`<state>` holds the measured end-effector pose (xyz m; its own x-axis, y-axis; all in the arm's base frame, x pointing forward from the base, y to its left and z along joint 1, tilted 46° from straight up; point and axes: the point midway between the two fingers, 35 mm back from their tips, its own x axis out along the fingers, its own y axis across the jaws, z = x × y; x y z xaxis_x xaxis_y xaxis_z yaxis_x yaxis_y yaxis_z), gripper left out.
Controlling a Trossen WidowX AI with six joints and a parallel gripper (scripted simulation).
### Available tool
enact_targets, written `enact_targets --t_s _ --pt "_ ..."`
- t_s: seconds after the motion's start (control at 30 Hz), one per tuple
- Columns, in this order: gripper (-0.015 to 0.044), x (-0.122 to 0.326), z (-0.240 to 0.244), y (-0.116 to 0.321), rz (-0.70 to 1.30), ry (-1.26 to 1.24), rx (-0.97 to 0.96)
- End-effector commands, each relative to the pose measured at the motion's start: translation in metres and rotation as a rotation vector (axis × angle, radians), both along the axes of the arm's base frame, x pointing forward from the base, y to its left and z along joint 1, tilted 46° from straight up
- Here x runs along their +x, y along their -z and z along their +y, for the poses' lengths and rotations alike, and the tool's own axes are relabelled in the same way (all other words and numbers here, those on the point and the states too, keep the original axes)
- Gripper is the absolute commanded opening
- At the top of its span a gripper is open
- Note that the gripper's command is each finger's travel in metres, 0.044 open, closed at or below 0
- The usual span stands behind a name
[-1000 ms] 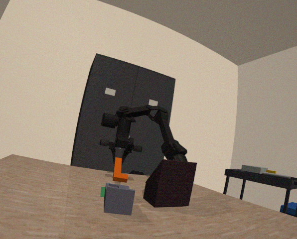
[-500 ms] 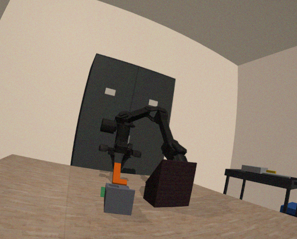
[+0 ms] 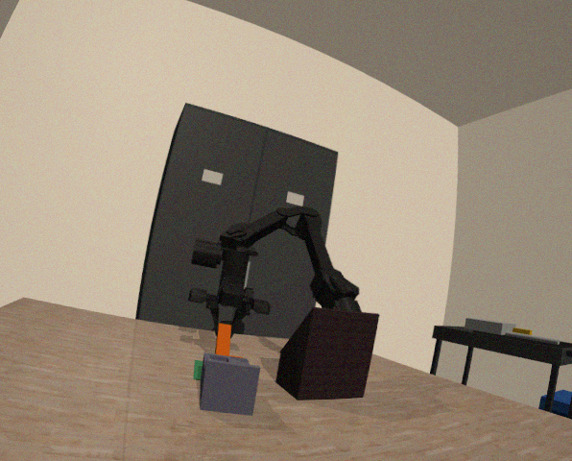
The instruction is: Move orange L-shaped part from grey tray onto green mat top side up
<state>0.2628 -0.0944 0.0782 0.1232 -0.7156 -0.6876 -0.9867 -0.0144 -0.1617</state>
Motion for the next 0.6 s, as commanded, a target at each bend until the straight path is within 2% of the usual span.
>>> enact_targets --t_s 0.0,0.5,0.57 --pt "0.0 -0.0004 -0.004 0.0057 0.009 -0.005 0.0" --pt "0.0 0.0 -0.0097 0.0096 0.005 0.0 -0.003" --pt "0.0053 0.0 -0.0097 0.0096 0.005 0.0 -0.003"
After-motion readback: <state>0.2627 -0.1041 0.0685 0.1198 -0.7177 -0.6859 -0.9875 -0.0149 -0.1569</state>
